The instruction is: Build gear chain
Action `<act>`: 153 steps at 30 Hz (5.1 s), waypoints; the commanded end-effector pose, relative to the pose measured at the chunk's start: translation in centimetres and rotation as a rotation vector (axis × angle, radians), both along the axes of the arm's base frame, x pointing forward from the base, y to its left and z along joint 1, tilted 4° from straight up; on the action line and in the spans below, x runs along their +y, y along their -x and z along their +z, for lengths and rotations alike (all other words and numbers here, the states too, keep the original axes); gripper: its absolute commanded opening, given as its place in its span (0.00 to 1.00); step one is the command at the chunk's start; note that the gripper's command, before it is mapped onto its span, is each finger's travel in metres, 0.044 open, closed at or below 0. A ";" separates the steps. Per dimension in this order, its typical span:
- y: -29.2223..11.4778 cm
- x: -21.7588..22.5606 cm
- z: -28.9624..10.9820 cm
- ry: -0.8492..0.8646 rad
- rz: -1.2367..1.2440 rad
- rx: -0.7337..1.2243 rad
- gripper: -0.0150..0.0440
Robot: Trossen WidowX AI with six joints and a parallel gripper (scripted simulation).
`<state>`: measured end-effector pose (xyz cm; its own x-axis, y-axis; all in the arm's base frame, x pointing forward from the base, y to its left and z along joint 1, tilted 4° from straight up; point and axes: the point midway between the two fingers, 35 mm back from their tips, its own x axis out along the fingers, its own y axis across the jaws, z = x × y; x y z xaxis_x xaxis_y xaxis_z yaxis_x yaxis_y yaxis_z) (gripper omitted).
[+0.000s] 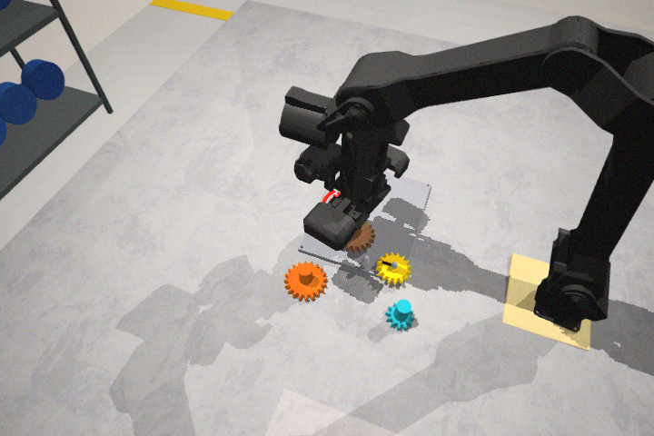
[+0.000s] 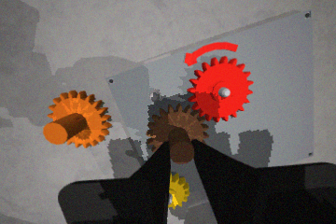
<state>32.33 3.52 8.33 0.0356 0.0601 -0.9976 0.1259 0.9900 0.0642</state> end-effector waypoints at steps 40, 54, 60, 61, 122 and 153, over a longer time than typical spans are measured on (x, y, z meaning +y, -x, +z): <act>1.9 1.6 3.9 -0.008 -0.204 0.020 0.67; 11.6 8.8 3.8 -0.044 -1.158 0.084 1.00; 11.7 8.8 3.7 -0.044 -1.170 0.085 1.00; 11.9 8.8 3.7 -0.044 -1.170 0.085 1.00; 11.5 9.6 -0.7 -0.078 -1.162 0.077 0.25; 10.6 9.9 5.2 -0.097 -1.157 0.071 0.25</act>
